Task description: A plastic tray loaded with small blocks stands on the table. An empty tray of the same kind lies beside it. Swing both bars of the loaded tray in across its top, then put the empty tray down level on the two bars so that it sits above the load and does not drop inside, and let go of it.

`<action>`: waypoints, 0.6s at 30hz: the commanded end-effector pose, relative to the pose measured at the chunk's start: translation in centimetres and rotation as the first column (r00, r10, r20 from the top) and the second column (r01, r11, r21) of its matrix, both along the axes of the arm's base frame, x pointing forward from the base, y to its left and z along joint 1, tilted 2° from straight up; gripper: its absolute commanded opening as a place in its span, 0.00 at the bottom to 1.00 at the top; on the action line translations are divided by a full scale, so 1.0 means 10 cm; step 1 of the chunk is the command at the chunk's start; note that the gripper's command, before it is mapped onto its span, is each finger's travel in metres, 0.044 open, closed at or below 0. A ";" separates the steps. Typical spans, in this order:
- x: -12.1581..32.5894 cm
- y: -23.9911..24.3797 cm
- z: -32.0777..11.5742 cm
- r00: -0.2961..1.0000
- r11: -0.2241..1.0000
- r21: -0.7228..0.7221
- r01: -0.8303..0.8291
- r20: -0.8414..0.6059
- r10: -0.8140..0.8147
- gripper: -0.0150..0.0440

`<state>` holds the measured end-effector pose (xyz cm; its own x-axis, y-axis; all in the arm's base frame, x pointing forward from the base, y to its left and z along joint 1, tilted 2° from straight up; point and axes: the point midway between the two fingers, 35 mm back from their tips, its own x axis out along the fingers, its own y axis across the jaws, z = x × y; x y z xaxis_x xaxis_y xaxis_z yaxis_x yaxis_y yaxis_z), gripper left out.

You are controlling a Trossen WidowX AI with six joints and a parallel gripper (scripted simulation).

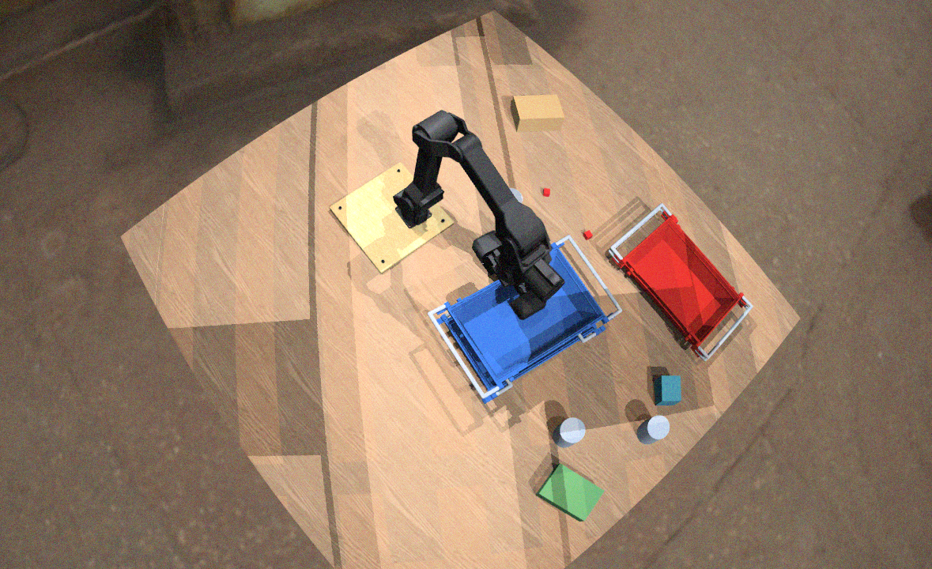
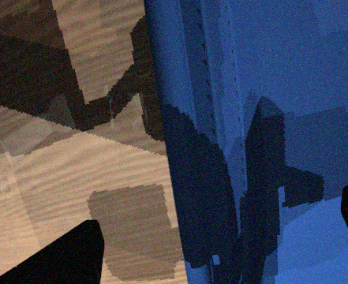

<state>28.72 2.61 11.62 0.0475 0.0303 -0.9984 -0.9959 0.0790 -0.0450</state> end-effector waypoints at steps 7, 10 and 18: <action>0.00 0.00 0.01 1.000 1.000 0.000 0.000 0.000 0.000 1.00; 0.01 0.00 0.08 1.000 1.000 0.000 0.000 0.001 0.000 1.00; 0.04 -0.01 0.45 1.000 1.000 0.000 0.001 0.007 -0.001 1.00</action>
